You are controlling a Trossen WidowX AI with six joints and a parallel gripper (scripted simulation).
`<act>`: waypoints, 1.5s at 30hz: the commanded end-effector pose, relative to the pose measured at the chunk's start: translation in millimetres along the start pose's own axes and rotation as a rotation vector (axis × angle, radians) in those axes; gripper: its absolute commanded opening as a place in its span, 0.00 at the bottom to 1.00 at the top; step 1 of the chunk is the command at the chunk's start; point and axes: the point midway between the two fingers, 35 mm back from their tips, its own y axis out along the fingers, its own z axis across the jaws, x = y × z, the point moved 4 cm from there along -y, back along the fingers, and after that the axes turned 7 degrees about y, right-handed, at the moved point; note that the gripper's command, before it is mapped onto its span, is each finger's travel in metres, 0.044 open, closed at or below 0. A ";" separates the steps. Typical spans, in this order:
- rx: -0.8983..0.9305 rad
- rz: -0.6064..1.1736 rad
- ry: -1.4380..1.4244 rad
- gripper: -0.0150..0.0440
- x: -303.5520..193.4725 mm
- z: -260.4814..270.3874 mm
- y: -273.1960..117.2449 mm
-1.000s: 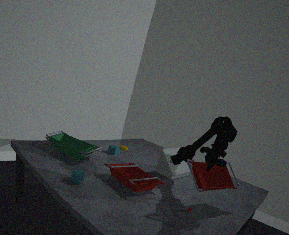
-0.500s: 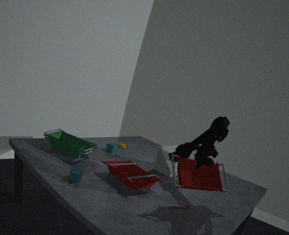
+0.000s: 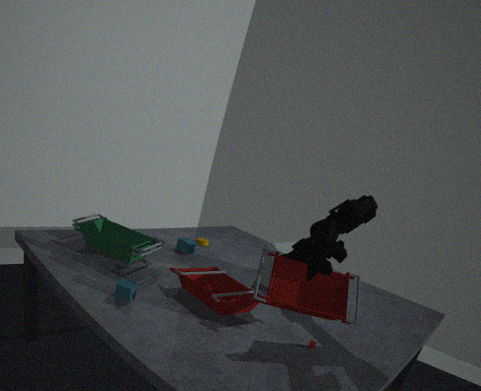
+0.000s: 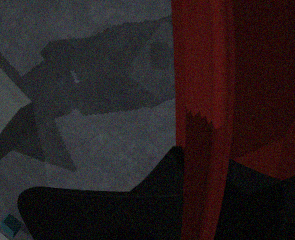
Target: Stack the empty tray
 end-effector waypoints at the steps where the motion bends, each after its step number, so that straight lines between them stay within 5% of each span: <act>1: -0.020 0.004 0.065 0.25 -16.4 -3.9 -5.0; 45: -0.051 -0.117 0.755 0.25 -213.8 49.2 -0.8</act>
